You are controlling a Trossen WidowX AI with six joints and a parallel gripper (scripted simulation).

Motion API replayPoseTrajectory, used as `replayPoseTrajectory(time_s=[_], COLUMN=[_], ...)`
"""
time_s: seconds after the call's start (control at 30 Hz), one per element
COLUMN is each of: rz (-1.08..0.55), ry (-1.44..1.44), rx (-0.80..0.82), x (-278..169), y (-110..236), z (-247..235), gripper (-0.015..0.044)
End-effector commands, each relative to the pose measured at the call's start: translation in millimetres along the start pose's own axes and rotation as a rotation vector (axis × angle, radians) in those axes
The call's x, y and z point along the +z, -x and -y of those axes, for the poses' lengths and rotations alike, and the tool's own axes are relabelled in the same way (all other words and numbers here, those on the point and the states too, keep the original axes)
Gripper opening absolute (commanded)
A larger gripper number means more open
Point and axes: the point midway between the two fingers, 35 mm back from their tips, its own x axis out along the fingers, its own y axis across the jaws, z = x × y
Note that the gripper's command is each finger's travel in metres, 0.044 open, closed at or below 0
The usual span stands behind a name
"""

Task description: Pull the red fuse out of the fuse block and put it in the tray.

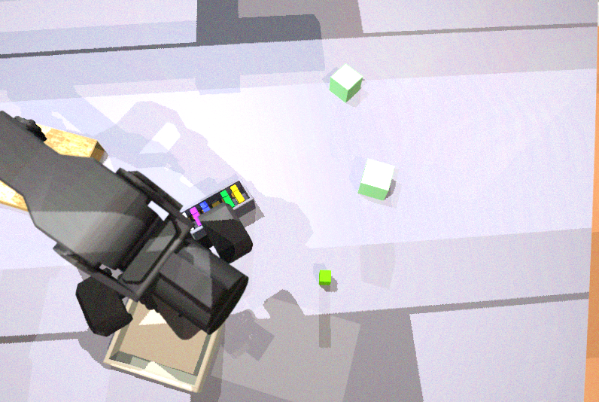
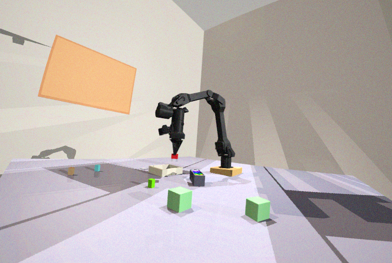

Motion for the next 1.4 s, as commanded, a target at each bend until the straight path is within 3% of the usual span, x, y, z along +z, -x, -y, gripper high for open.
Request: replayPoseTrajectory(time_s=[0.0,0.3,1.33,1.37], rz=[-0.002,0.001,0.001,0.003], ry=[0.002,0.002,0.002,-0.002], rx=[-0.004,-0.009,-0.010,-0.008], x=[12.5,33.9,34.2,34.5], y=[-0.7,-0.7,-40.8,-37.4], z=[18.7,62.2,63.5,63.2], gripper=[0.0000,0.0000,0.0000,0.0026])
